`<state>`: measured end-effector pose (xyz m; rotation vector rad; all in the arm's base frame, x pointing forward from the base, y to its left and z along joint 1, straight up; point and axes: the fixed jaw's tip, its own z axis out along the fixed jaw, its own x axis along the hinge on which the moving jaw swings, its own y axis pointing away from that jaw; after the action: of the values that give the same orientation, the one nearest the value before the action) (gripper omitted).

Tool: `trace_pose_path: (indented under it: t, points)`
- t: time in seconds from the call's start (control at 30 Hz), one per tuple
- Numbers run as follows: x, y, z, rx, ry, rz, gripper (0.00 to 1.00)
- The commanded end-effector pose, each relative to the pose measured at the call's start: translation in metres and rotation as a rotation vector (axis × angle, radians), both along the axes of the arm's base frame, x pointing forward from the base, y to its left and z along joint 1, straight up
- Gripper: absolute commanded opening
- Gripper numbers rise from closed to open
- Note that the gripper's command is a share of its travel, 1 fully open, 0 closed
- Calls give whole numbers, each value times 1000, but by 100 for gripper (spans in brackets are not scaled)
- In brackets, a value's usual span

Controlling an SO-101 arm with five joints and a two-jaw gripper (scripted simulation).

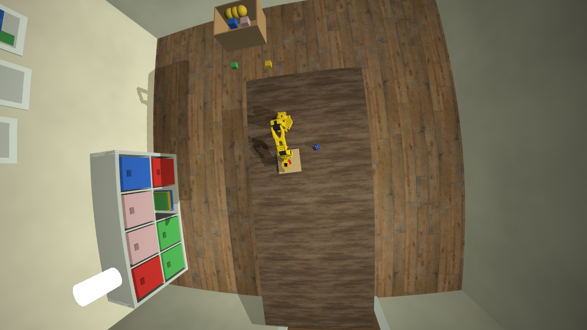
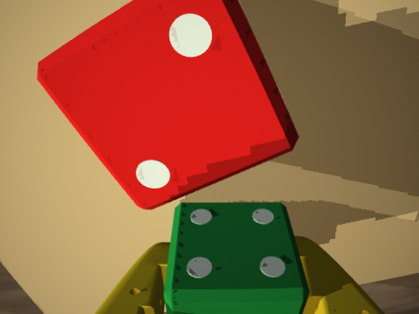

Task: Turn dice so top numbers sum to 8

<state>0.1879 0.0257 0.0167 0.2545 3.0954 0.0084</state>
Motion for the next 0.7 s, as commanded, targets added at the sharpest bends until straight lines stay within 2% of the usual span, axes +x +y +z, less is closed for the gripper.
trace_pose_path:
  t: [0.0, 0.13, 0.4, 0.67]
  points:
    - [2, 2, 1, 3, -15, 13, 0]
    - [2, 2, 1, 3, -15, 13, 2]
    - [2, 2, 1, 3, -15, 13, 13]
    - [2, 2, 1, 3, -15, 13, 14]
